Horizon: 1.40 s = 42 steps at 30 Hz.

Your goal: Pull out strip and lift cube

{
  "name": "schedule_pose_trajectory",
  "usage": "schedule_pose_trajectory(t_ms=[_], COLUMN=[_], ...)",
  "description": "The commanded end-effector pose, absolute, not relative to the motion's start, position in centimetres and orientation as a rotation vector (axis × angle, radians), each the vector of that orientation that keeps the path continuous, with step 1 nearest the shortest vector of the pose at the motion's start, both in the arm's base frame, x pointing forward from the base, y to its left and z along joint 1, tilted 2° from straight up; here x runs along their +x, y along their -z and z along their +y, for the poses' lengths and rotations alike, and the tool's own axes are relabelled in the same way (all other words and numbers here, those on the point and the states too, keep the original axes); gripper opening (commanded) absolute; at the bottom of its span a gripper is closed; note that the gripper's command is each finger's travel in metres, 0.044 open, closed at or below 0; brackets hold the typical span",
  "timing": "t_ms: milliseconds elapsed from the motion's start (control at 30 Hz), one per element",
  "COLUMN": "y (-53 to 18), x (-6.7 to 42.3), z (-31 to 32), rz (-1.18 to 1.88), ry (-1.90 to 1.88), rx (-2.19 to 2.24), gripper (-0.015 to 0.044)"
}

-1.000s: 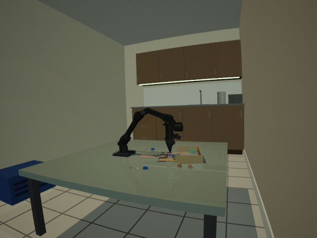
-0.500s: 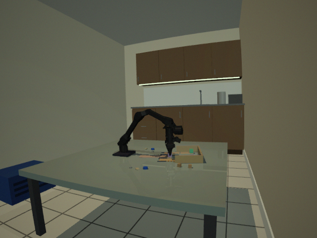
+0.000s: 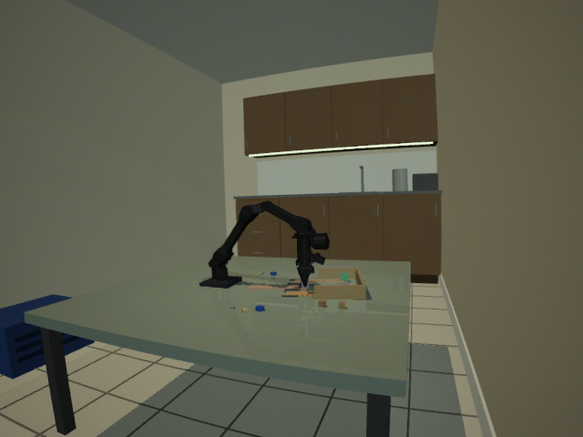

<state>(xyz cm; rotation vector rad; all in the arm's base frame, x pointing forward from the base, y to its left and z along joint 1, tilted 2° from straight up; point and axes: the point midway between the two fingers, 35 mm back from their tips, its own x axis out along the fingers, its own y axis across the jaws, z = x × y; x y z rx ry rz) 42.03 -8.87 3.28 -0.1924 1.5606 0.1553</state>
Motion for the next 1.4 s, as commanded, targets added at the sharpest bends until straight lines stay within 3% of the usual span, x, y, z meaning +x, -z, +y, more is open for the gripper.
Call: schedule_pose_trajectory(t_ms=[0,100,233,1367], y=[-3.3,-3.3,-3.5,-7.4], x=[42.0,42.0,41.8,31.5], z=[-8.9,-8.9,-8.8,-6.5], rz=[1.560,1.560,1.560,1.568], ry=[-0.155,-0.155,-0.155,-0.156], rx=[-0.192,-0.192,-0.192,-0.188], gripper=[0.0112,0.0092,0.0000,0.0000])
